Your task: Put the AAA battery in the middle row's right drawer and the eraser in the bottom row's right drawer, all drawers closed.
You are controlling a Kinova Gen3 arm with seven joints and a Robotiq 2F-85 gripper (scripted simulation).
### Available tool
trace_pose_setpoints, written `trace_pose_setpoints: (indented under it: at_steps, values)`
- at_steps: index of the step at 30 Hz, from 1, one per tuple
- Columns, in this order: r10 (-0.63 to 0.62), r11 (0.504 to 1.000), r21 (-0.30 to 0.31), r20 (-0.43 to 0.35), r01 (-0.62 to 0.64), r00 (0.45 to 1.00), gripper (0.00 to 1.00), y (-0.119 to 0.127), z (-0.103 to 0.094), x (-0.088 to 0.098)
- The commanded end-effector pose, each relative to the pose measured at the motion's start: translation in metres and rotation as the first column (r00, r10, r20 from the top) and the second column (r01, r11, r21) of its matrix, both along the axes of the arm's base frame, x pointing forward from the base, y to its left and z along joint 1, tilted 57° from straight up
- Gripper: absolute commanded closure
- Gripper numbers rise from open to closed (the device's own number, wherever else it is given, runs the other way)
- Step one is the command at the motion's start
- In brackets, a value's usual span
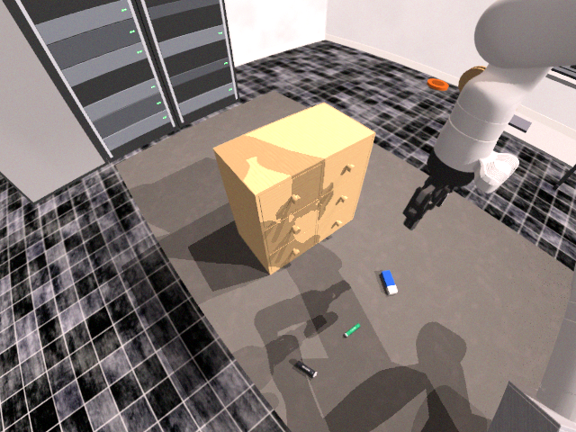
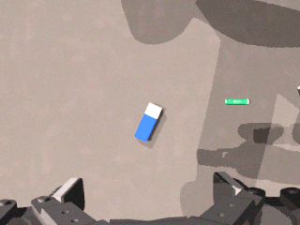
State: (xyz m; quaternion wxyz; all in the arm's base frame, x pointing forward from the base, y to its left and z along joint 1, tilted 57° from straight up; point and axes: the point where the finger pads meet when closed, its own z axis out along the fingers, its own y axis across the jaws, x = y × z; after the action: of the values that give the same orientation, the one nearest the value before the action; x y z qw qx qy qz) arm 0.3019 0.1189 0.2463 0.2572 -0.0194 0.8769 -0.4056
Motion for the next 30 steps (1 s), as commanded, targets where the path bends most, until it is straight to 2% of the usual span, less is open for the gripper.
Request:
trace_pose_setpoints:
  at_steps: [1,18,30]
  values:
    - [0.013,1.000,0.000,-0.003,-0.013,1.000,0.00,0.001,-0.001,0.001]
    - [0.071,0.997,-0.013,0.033,-0.070,0.997,0.00,-0.002,-0.006,0.014]
    - [0.129,0.991,-0.031,0.088,-0.127,0.988,0.00,-0.009,-0.008,0.029]
